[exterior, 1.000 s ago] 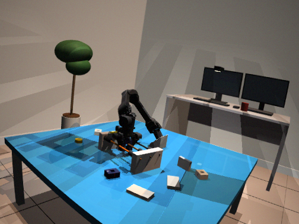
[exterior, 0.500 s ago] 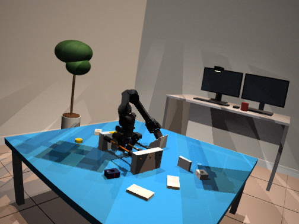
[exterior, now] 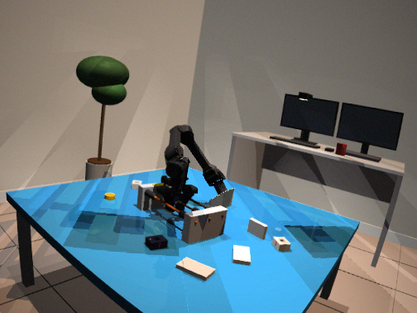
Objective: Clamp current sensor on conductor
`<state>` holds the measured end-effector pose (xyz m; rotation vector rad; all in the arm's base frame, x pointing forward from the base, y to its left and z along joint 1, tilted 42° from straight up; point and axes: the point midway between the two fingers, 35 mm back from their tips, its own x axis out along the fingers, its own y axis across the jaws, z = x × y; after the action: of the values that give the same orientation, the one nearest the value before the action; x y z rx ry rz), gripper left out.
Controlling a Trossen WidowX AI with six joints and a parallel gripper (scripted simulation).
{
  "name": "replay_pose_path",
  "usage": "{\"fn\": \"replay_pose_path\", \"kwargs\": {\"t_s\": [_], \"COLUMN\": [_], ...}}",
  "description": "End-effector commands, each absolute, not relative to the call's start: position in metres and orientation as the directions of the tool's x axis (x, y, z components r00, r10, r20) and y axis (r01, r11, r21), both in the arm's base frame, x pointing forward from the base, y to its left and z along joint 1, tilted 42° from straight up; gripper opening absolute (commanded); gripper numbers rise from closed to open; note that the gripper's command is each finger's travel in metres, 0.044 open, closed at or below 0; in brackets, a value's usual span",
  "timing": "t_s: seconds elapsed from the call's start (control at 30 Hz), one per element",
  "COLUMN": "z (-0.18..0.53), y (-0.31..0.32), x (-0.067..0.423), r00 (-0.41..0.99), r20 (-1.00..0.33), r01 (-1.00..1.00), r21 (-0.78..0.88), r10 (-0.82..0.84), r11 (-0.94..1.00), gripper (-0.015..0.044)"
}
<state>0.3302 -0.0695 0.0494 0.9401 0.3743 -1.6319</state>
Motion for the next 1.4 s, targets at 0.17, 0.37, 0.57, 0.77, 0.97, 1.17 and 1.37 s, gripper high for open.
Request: {"fn": "replay_pose_path", "kwargs": {"t_s": [0.17, 0.37, 0.57, 0.77, 0.97, 1.17, 1.37], "z": [0.050, 0.050, 0.050, 0.053, 0.059, 0.060, 0.060], "y": [-0.069, -0.069, -0.069, -0.066, -0.060, -0.060, -0.060], "x": [0.331, 0.331, 0.330, 0.331, 0.332, 0.332, 0.332], "r00": [-0.019, -0.019, -0.018, 0.041, 0.128, 0.140, 0.140], "r20": [-0.742, -0.742, -0.741, -0.724, -0.693, -0.690, -0.690], "r01": [0.926, 0.926, 0.927, 0.928, 0.921, 0.917, 0.917], "r21": [0.239, 0.239, 0.239, 0.283, 0.349, 0.361, 0.361], "r10": [-0.670, -0.670, -0.671, -0.688, -0.710, -0.710, -0.710], "r11": [-0.292, -0.292, -0.289, -0.243, -0.174, -0.170, -0.170], "gripper": [0.0000, 0.0000, 0.0000, 0.0000, 0.0000, 0.0000, 0.0000]}}
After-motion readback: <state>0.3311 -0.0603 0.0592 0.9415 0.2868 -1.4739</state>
